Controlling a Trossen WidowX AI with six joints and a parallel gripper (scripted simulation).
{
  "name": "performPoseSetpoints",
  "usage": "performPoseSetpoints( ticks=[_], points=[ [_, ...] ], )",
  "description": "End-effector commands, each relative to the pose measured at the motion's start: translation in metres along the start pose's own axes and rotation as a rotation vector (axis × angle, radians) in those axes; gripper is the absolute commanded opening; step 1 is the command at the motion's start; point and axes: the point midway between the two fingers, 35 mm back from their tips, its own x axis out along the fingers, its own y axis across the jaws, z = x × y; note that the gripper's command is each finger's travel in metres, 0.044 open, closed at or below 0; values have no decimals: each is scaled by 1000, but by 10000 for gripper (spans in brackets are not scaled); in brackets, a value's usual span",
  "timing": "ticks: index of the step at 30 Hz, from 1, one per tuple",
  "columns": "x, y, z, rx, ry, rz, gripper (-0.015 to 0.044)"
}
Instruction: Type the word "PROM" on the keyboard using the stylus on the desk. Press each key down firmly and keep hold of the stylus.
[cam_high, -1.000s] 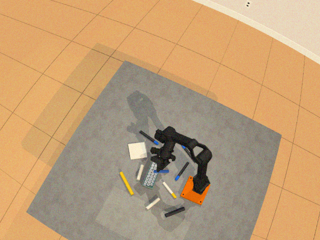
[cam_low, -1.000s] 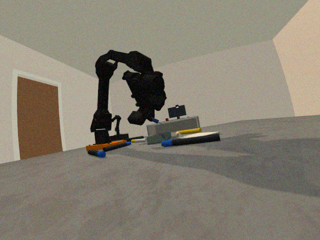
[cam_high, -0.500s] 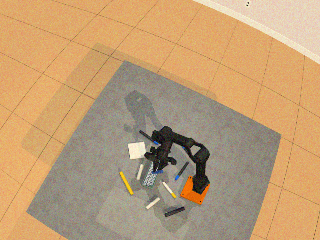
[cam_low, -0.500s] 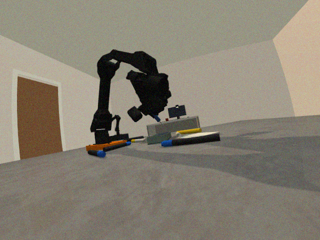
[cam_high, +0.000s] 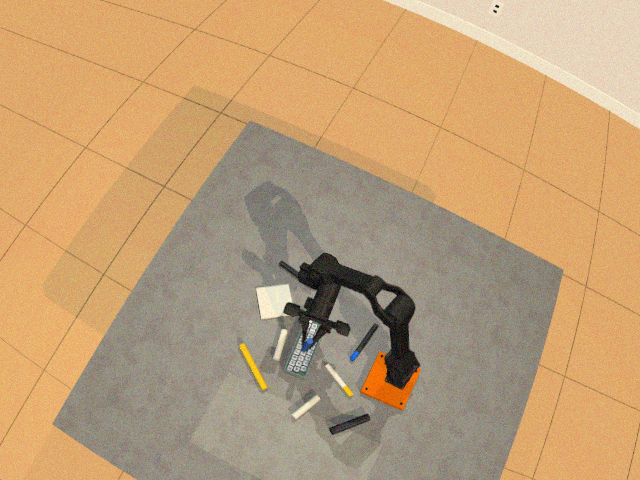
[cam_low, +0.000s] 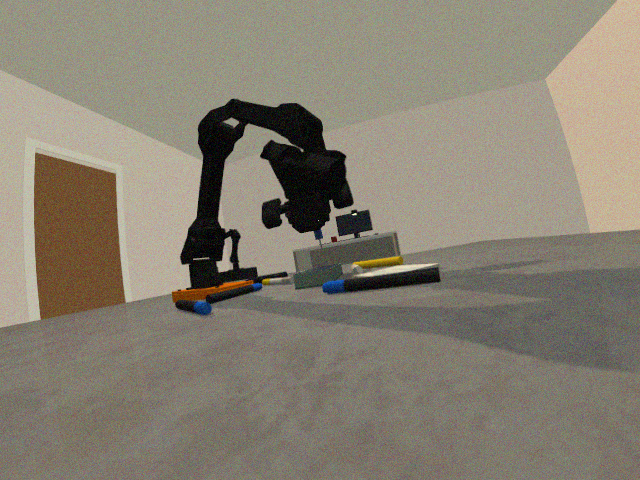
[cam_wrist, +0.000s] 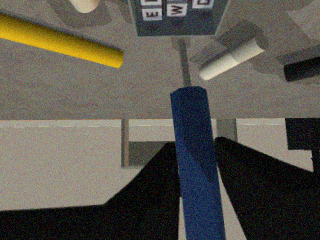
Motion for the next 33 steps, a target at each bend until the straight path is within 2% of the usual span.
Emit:
performPoseSetpoints(
  ticks=[1,17,20,33],
  points=[
    [1,3,-4,99,20,4,0],
    [19,0,26,99,20,3,0],
    [21,1,28,99,20,4,79],
    [24,0,34,99,20,4,81]
  ],
)
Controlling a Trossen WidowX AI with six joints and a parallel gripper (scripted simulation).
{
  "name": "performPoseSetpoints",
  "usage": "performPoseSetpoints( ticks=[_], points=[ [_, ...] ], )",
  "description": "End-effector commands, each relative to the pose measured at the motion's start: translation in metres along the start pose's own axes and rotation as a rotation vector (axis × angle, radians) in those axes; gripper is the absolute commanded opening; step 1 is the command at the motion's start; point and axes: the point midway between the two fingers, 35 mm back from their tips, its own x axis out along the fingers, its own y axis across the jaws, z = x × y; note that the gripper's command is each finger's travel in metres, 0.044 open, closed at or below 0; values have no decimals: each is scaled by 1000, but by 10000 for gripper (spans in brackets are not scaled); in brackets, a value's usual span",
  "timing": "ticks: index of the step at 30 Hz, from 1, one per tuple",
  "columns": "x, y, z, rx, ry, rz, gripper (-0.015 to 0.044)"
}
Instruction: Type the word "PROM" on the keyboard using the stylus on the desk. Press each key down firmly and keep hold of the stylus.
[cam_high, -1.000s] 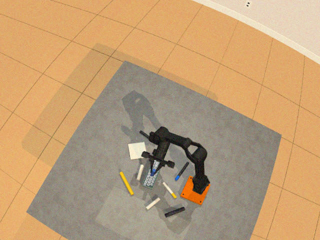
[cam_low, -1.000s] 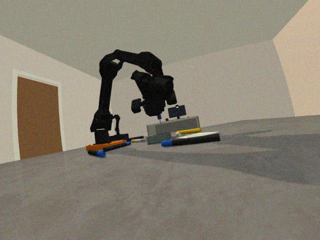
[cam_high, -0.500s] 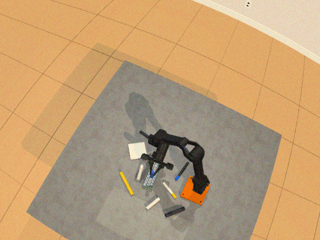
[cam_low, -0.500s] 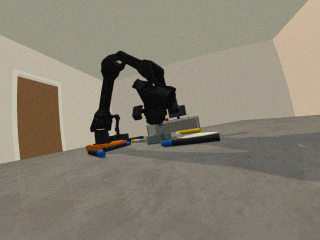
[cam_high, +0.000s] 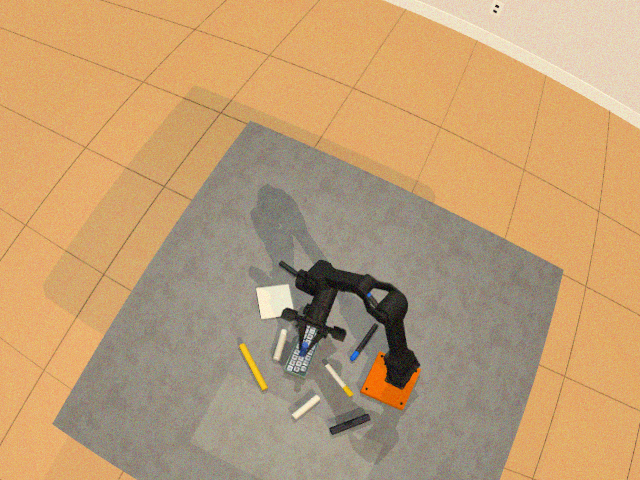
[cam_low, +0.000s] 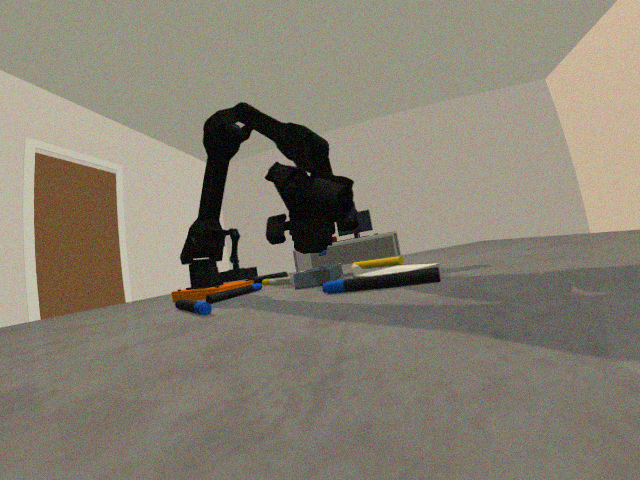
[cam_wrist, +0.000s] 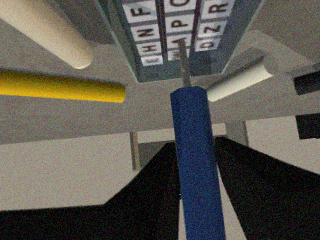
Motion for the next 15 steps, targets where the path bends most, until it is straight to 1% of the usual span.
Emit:
performPoseSetpoints(
  ticks=[1,15],
  points=[
    [2,0,2,4,5,4,81],
    [5,0,8,4,5,4,81]
  ],
)
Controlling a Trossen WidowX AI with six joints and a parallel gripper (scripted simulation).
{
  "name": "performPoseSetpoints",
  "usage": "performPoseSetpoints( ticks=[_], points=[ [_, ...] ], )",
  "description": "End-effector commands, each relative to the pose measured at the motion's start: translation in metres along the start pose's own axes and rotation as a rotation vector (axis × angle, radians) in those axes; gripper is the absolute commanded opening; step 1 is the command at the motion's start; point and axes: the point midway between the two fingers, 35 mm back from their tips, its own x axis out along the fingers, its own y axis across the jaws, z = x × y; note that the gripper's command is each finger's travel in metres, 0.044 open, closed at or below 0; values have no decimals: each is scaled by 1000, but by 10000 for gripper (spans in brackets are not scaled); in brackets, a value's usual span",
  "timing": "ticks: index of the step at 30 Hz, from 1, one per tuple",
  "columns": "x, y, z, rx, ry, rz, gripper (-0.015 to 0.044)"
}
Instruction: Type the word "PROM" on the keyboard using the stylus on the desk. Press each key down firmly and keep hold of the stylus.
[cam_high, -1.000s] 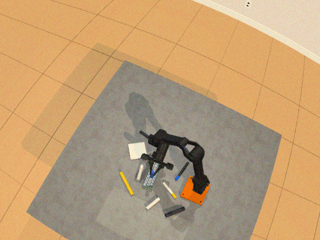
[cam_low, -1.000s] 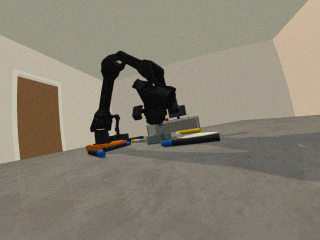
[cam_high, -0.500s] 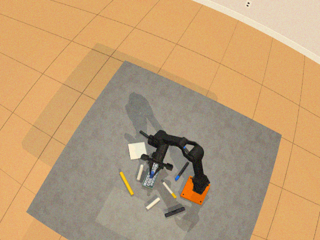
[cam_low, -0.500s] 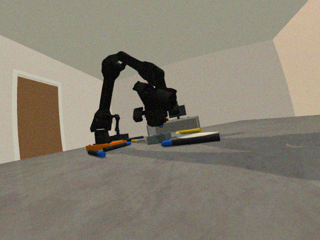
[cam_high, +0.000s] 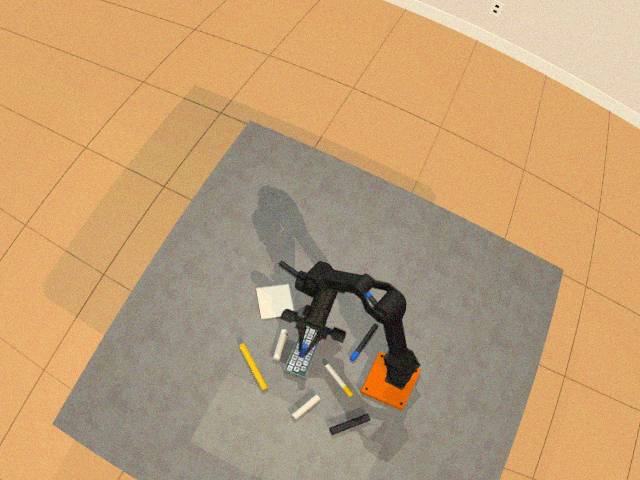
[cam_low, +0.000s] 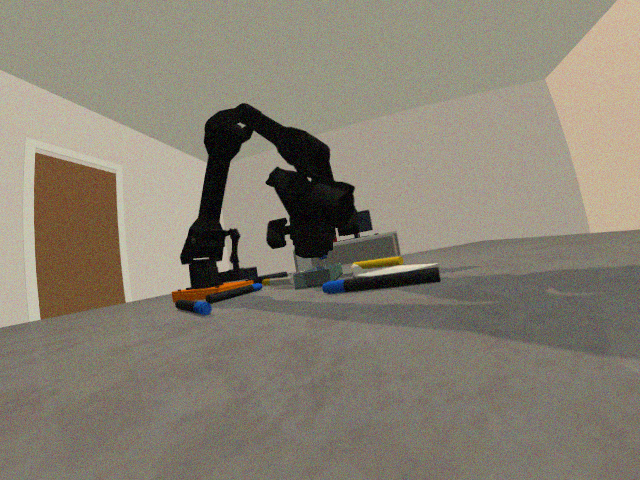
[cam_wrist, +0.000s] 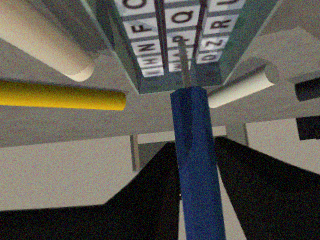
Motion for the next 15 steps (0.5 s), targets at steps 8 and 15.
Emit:
performPoseSetpoints(
  ticks=[8,15],
  points=[
    [3,1,4,3,5,4,81],
    [2,1,3,3,5,4,81]
  ],
)
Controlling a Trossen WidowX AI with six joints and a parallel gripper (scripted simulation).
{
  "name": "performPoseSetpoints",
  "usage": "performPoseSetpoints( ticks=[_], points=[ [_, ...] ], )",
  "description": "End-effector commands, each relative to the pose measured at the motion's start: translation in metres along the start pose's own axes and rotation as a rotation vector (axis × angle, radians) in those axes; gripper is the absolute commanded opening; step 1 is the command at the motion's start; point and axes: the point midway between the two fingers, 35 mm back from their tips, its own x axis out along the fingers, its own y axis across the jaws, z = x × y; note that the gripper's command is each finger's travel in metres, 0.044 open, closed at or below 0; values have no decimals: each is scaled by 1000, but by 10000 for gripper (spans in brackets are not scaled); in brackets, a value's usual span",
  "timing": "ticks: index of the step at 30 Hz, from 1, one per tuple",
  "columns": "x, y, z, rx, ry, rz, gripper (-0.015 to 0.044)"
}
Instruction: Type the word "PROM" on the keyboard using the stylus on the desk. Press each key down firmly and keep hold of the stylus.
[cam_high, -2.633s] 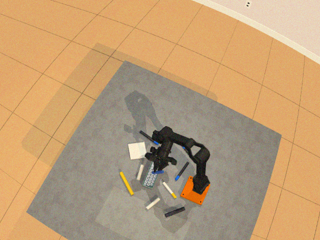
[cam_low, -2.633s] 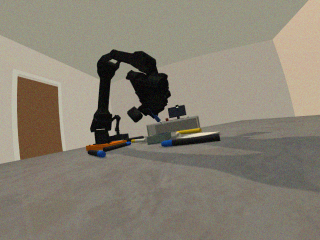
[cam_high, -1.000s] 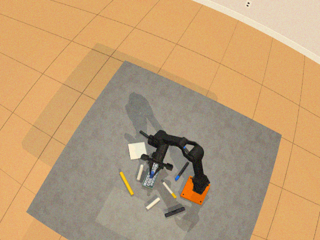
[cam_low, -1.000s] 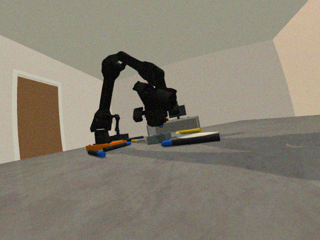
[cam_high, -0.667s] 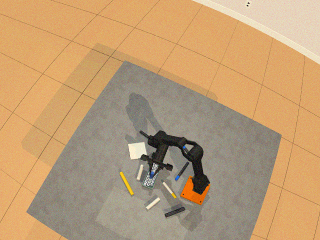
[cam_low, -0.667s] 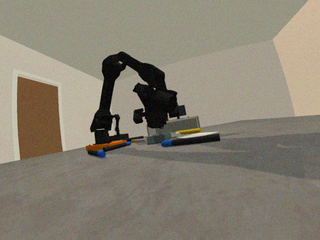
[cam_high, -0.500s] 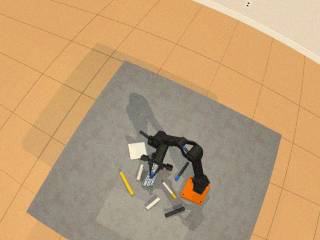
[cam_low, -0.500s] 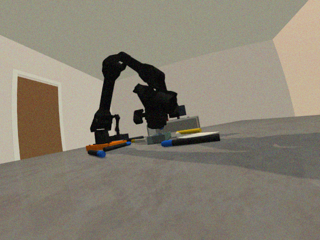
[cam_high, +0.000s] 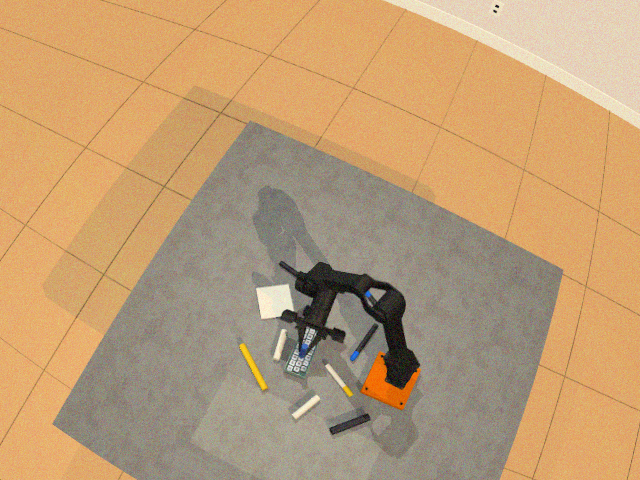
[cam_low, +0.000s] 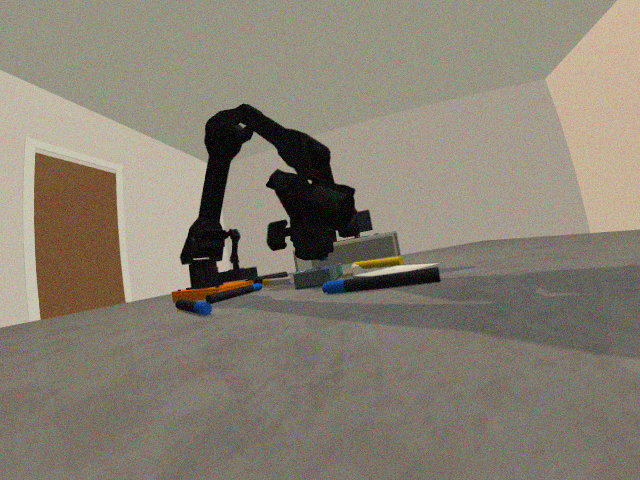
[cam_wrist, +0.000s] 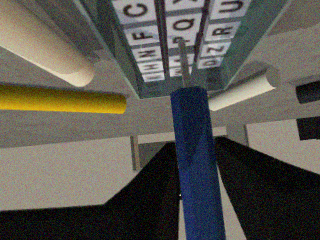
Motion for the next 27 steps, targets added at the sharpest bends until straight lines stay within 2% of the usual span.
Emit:
performPoseSetpoints(
  ticks=[1,11,17,22,24,27],
  points=[
    [0,1,0,2,3,4,81],
    [-18,1,-31,2,3,4,81],
    [-17,1,-30,-4,-2,4,84],
    [-17,1,-30,-4,-2,4,51],
    [-19,-2,-30,-3,-1,4,0],
    [-23,-10,-30,1,2,2,0]
  ],
)
